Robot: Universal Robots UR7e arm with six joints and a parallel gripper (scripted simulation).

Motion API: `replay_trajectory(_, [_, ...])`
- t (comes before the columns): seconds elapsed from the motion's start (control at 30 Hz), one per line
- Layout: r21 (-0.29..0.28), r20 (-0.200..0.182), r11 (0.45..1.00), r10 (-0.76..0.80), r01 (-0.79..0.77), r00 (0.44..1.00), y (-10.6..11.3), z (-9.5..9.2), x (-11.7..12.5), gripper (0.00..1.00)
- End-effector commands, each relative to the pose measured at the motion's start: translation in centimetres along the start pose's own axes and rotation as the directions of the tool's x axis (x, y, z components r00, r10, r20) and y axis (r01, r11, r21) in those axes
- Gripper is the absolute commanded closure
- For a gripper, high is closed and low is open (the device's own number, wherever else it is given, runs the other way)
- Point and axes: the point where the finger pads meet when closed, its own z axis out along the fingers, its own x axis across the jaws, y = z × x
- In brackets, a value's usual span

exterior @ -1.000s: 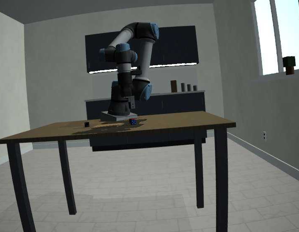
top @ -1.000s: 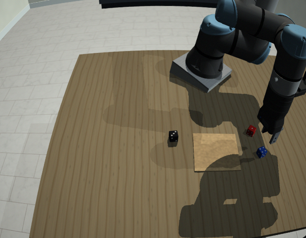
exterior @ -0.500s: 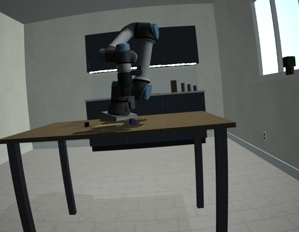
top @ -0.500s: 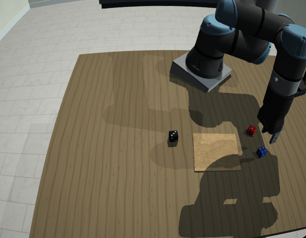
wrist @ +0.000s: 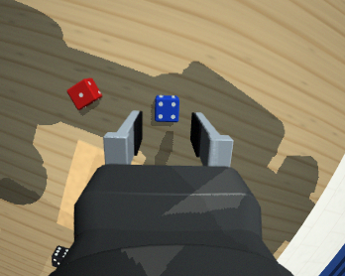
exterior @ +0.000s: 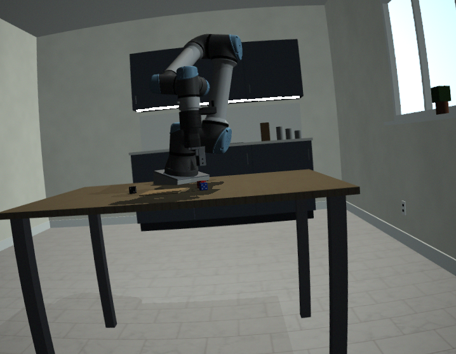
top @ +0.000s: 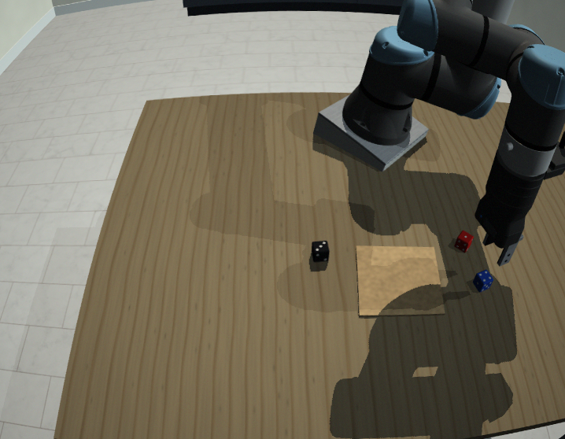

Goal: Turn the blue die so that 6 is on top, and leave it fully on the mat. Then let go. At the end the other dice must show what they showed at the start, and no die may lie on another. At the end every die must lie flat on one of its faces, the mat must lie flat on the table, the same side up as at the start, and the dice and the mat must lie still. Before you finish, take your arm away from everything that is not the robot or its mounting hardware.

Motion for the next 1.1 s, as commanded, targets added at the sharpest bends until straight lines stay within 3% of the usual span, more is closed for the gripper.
replay_trajectory(0.0, [-0.001, -0.001, 1.0, 0.0, 0.0, 1.0, 0.0, 0.0, 0.0, 0.21])
replay_trajectory(0.63, [-0.001, -0.001, 1.0, 0.0, 0.0, 1.0, 0.0, 1.0, 0.0, 0.21])
replay_trajectory(1.07, [-0.001, -0.001, 1.0, 0.0, 0.0, 1.0, 0.0, 2.9, 0.1, 0.21])
